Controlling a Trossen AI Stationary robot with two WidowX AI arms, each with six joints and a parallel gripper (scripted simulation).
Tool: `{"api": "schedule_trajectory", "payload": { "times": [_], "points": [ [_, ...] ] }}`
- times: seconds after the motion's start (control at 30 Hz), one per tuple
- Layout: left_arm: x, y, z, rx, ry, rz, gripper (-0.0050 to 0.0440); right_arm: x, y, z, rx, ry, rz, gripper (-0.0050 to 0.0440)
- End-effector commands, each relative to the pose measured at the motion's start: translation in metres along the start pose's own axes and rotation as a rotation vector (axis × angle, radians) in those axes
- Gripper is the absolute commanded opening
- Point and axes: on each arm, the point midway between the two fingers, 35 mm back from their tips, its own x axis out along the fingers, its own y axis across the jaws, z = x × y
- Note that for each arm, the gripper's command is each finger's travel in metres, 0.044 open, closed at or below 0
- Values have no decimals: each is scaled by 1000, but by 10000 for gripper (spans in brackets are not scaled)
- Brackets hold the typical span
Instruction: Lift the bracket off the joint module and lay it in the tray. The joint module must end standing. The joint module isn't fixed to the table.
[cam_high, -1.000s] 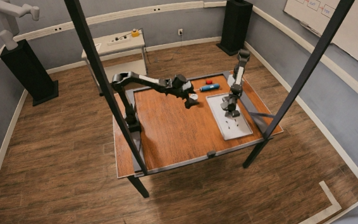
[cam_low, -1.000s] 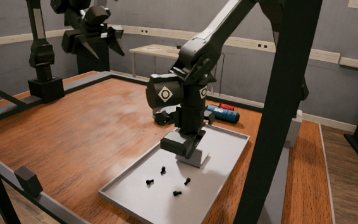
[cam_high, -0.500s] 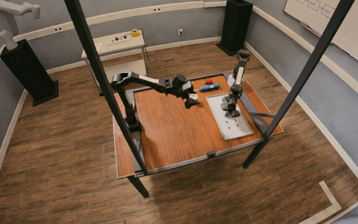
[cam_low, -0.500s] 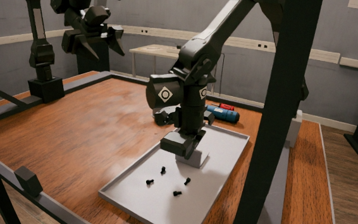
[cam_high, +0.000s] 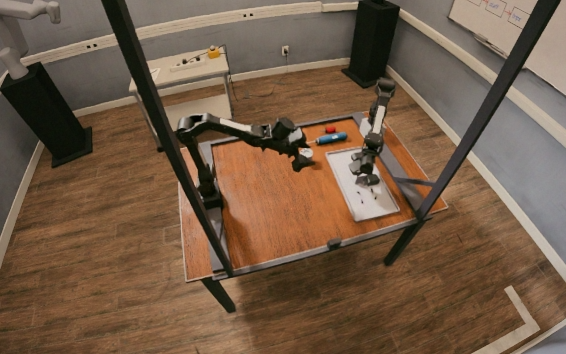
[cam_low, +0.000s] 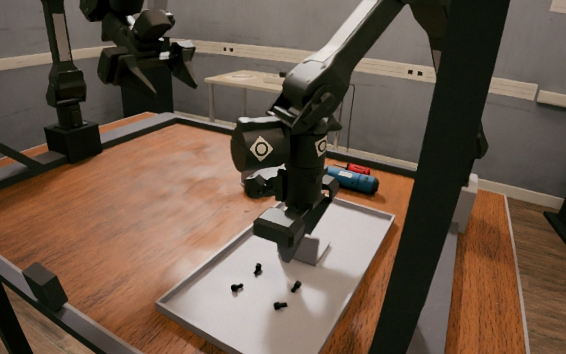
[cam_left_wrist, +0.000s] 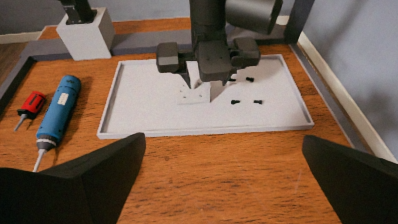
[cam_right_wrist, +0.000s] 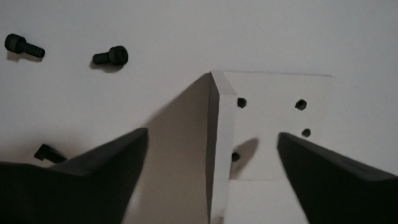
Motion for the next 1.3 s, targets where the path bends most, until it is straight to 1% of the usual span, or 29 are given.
{"api": "schedule_trajectory", "payload": {
  "times": [0.0, 0.2, 0.27, 0.33, 0.57, 0.63, 0.77, 0.83, 1.27],
  "points": [
    [-6, -1, 16, 1, -41, -4, 440, -8, 4, 3, 1, -18, 21, 440],
    [-6, -1, 16, 1, -41, -4, 440, -8, 4, 3, 1, -18, 21, 440],
    [-6, -1, 16, 1, -41, -4, 440, -19, 8, 5, 3, -31, 39, 440],
    [-6, -1, 16, 1, -41, -4, 440, -19, 8, 5, 3, -31, 39, 440],
    [-6, -1, 16, 1, -41, -4, 440, -36, 8, 5, 4, -32, 40, 440],
    [-6, -1, 16, 1, -41, -4, 440, -47, 8, 5, 3, -32, 40, 440],
    [-6, -1, 16, 1, -41, -4, 440, -78, 7, 4, 3, -32, 40, 440],
    [-6, -1, 16, 1, -41, -4, 440, -86, 7, 4, 3, -32, 40, 440],
    [-6, -1, 16, 1, -41, -4, 440, -81, 5, 3, 3, -21, 25, 440]
  ]
}}
